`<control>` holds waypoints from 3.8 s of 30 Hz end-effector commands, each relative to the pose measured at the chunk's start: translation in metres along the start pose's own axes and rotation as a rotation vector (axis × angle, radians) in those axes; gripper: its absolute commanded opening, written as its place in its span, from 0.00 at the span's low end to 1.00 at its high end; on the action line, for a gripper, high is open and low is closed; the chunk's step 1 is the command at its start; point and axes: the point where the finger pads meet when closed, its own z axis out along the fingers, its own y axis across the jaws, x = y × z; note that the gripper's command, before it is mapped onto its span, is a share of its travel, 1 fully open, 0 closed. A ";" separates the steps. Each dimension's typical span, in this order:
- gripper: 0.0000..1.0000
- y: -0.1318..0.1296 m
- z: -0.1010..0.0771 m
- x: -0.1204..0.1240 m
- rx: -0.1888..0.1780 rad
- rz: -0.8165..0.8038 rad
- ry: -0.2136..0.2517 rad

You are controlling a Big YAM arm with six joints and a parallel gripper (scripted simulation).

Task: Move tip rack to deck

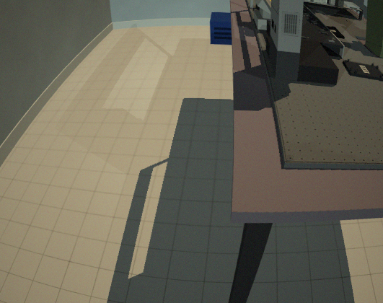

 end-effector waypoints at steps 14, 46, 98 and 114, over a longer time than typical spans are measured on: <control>1.00 0.010 -0.022 -0.015 -0.026 -0.014 -0.054; 1.00 -0.106 -0.026 -0.017 -0.018 -0.015 -0.072; 1.00 -0.188 -0.023 -0.016 -0.009 -0.017 -0.069; 1.00 -0.211 -0.019 -0.020 -0.006 -0.017 -0.056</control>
